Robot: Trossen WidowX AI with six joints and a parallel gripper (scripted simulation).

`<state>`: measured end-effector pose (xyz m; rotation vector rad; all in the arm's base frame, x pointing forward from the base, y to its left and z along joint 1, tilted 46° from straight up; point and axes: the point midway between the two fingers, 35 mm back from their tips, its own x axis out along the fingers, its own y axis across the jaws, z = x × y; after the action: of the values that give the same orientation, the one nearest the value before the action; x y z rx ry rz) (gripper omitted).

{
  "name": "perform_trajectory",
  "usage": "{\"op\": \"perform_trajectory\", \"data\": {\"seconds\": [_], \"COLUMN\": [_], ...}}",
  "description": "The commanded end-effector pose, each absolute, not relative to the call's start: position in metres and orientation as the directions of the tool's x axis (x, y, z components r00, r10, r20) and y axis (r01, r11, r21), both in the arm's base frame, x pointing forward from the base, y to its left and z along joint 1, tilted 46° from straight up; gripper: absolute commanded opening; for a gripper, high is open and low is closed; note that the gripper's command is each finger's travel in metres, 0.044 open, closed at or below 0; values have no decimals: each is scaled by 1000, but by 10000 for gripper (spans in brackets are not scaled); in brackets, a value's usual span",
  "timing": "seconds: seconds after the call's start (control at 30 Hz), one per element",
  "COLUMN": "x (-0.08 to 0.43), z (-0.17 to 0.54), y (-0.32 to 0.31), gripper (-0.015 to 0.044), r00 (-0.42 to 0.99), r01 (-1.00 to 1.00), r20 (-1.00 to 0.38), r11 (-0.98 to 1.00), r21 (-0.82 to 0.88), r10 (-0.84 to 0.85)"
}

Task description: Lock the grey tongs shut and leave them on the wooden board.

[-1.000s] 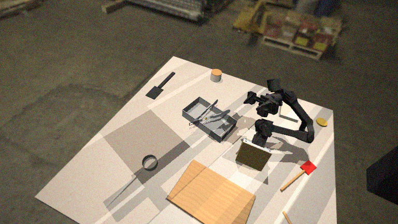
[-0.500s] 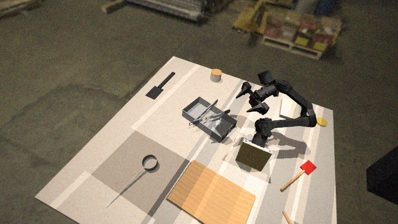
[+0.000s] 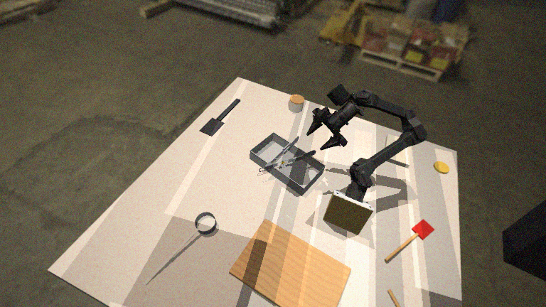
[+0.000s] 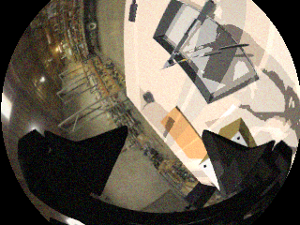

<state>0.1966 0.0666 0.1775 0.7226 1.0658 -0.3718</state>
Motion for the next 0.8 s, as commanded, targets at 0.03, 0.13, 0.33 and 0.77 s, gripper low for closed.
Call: {"op": "perform_trajectory", "data": {"seconds": [0.03,0.13,0.33,0.77], "x": [260,274,299,333], "z": [155,149,133,106], "y": [34,27,14,-5], "gripper": [440,440,440,440], "r00": [290,253,179,97], "r01": [5,-173,-533,-908], "r20": [-899,-879,-817,-690], "r11": [940,875,644,220], "r21": [-341,-453,-548,-356], "r10": [-327,-405,-548,-717]}}
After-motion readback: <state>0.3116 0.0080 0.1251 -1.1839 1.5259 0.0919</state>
